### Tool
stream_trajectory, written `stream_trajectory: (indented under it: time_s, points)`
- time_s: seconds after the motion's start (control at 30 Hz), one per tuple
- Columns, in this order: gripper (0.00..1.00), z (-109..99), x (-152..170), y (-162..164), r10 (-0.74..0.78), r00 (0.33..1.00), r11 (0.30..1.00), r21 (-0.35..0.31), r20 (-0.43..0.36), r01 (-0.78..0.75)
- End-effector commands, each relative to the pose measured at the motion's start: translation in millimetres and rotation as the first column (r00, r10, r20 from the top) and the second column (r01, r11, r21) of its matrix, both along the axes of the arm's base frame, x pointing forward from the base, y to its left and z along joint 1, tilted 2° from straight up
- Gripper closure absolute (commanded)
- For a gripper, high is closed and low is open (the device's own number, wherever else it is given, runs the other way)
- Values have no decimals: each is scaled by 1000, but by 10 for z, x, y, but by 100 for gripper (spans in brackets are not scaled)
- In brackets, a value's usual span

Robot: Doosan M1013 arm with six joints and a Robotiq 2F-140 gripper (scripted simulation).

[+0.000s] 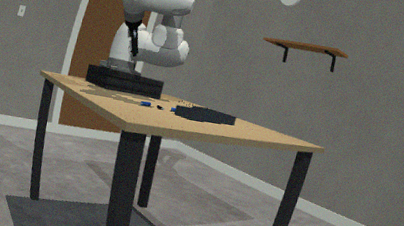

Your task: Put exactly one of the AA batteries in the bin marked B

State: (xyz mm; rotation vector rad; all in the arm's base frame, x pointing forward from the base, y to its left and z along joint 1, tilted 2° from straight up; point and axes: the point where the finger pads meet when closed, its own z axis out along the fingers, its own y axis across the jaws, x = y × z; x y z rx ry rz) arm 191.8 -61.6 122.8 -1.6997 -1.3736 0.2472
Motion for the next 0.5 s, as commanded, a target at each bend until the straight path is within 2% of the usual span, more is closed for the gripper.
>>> stream_trajectory:
  time_s: [0.0,0.47]
  points:
    - [0,0,0,0,0,1000,1000,0,0,0]
    - [0,0,0,0,0,1000,1000,0,0,0]
